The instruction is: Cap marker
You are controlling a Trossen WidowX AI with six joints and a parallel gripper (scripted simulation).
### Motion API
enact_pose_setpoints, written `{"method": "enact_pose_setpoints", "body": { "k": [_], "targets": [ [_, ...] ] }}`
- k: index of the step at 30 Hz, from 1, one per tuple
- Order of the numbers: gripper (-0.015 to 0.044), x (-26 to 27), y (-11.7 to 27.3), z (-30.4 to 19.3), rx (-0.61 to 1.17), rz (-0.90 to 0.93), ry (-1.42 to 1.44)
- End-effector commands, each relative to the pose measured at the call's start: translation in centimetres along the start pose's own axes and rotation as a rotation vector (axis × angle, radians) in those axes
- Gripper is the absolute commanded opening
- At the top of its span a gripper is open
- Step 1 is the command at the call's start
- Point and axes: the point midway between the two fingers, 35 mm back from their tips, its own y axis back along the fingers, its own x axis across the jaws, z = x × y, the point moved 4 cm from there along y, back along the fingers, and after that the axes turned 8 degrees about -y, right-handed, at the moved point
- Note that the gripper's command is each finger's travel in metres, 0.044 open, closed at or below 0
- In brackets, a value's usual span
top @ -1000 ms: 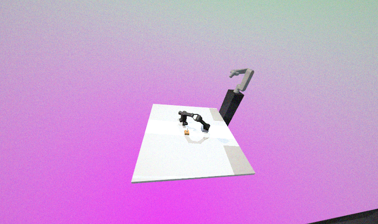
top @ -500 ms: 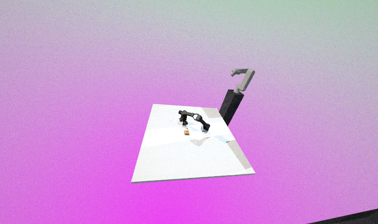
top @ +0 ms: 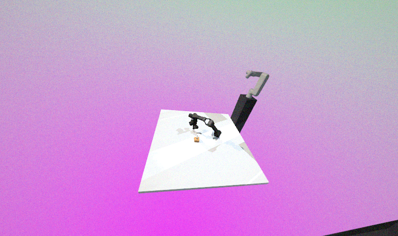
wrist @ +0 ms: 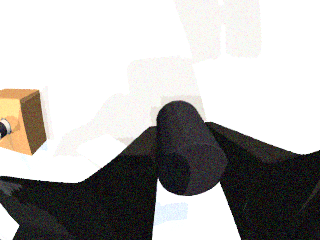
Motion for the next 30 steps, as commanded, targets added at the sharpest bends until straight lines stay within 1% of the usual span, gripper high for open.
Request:
{"method": "enact_pose_setpoints", "body": {
  "k": [1, 30],
  "targets": [
    [0.0, 0.3, 0.6, 0.0, 0.003, -0.003, 0.008],
    [0.0, 10.3, 4.3, -0.3, 0.004, -0.002, 0.006]
  ]
}}
